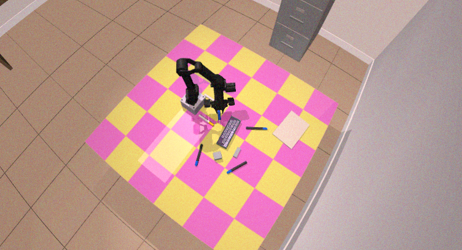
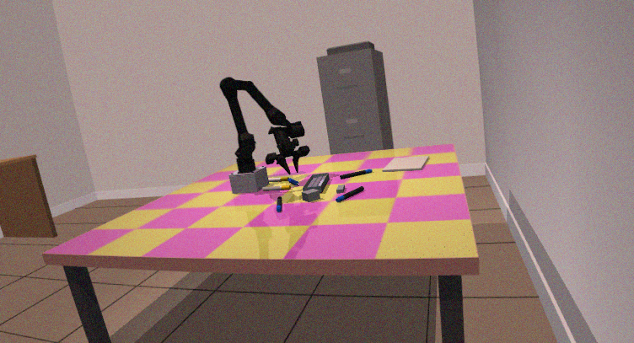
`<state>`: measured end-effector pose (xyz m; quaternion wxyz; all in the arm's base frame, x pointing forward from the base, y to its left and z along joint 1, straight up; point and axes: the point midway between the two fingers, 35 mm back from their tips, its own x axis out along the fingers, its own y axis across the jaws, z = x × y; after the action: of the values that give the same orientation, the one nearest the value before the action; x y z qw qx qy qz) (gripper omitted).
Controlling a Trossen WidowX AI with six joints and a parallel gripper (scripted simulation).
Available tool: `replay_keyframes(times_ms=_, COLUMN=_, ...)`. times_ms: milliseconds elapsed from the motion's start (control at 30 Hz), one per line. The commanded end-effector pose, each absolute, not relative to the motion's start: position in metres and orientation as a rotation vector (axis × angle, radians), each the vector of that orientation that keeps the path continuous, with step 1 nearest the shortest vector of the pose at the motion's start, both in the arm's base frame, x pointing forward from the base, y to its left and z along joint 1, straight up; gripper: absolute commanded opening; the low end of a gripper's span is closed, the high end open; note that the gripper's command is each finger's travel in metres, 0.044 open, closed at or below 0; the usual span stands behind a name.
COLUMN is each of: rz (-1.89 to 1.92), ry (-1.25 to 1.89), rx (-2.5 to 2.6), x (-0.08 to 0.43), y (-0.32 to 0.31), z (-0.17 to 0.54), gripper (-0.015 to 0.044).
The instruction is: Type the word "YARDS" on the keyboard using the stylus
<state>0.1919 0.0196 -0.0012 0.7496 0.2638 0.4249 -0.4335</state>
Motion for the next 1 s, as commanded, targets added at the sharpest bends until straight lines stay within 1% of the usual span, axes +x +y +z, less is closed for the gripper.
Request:
replay_keyframes(times_ms=0, rz=-0.954, ry=0.931, rx=0.567, x=0.19, y=0.018, z=-0.006, gripper=0.015)
replay_keyframes(times_ms=967, rz=-0.954, ry=0.931, rx=0.567, x=0.19, y=0.017, z=-0.027, gripper=0.015)
